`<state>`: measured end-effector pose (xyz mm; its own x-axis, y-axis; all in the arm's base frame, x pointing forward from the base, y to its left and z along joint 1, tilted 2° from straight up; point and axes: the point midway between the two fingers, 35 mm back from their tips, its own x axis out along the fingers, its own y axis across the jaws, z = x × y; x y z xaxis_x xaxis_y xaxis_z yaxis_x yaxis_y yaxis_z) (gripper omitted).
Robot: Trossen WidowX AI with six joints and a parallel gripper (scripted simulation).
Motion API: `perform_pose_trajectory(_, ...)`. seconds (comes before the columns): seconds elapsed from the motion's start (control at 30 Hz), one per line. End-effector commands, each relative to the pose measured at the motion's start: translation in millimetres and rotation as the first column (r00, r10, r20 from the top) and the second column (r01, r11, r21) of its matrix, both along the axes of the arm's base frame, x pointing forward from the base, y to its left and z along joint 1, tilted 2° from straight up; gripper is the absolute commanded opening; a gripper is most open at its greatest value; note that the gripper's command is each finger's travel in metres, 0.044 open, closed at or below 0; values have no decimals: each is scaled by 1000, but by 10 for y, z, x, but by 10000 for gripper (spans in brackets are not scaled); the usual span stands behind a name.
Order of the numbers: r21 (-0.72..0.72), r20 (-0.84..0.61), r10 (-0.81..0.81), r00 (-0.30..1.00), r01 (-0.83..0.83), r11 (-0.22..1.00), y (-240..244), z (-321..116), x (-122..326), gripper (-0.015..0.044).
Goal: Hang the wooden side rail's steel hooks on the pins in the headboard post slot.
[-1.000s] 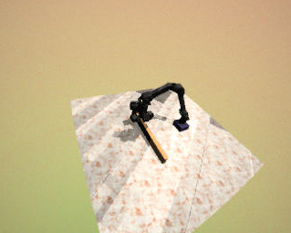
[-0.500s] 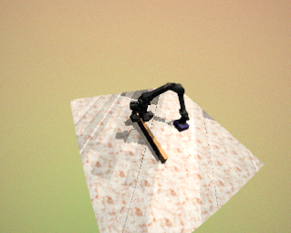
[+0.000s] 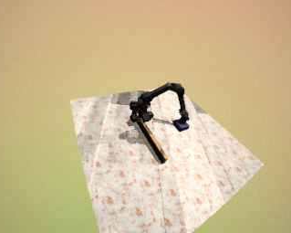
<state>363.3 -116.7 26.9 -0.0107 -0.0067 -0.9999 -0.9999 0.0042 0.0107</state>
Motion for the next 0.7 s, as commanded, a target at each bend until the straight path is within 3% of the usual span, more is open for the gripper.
perform_pose_trajectory(0.0, -8, 6, 1, 1000, -1, 1000, -15, 1, 13, 0)
perform_pose_trajectory(0.67, -8, 6, 1, 1000, -1, 1000, -15, -32, 13, 0)
